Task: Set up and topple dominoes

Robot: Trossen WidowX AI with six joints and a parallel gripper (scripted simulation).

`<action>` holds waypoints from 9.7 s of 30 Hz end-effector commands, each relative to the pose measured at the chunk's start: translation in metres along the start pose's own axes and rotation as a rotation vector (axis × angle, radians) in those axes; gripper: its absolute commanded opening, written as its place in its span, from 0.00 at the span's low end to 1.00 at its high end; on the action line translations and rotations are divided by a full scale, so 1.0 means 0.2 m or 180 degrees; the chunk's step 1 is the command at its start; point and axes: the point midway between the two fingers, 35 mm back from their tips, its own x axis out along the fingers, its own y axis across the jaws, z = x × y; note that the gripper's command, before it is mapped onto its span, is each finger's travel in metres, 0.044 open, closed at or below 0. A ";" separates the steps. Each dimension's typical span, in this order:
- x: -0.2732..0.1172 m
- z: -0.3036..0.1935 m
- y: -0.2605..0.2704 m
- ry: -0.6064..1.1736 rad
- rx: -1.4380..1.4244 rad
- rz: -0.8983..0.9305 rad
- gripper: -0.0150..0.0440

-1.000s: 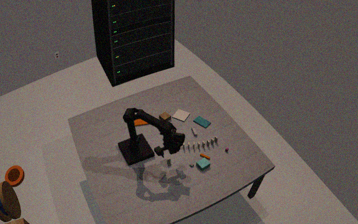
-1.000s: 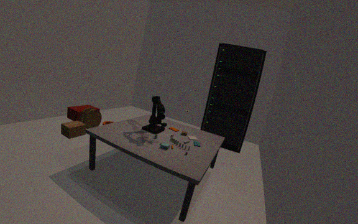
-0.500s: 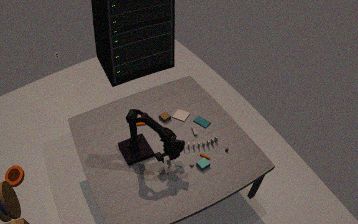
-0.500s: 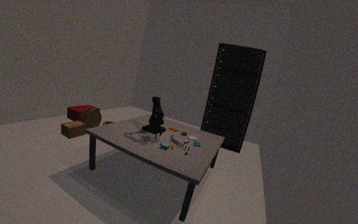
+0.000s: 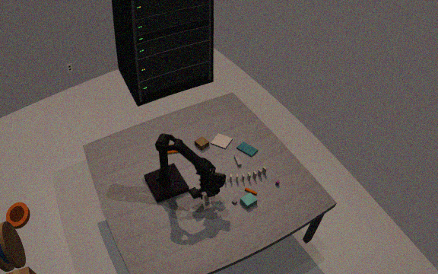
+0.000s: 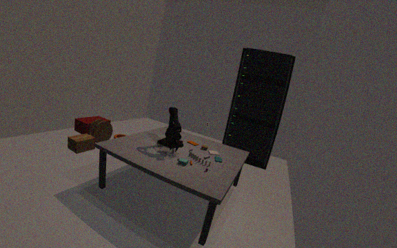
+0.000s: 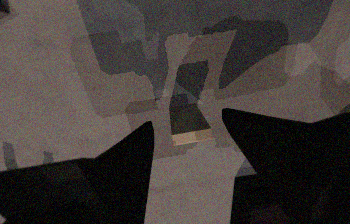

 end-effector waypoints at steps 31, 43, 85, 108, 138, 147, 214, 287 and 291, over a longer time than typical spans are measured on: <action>-0.68 0.00 0.01 0.0001 -0.0055 0.0004 0.44; -0.69 -0.44 0.67 0.0004 -0.3358 0.0059 0.44; -0.04 -0.44 0.68 0.0003 -0.3358 0.0057 0.44; -0.05 -0.44 0.68 0.0003 -0.3358 0.0057 1.00; -0.38 -1.05 0.64 -0.0038 -0.8393 0.0101 1.00; -0.33 -1.15 0.61 -0.0050 -0.9267 0.0108 1.00; -0.01 -1.16 0.61 -0.0049 -0.9267 0.0108 0.29; -0.42 -1.24 0.97 -0.0897 -0.6657 0.3934 0.29; -0.43 -1.22 0.96 -0.0993 -0.6535 0.4247 0.29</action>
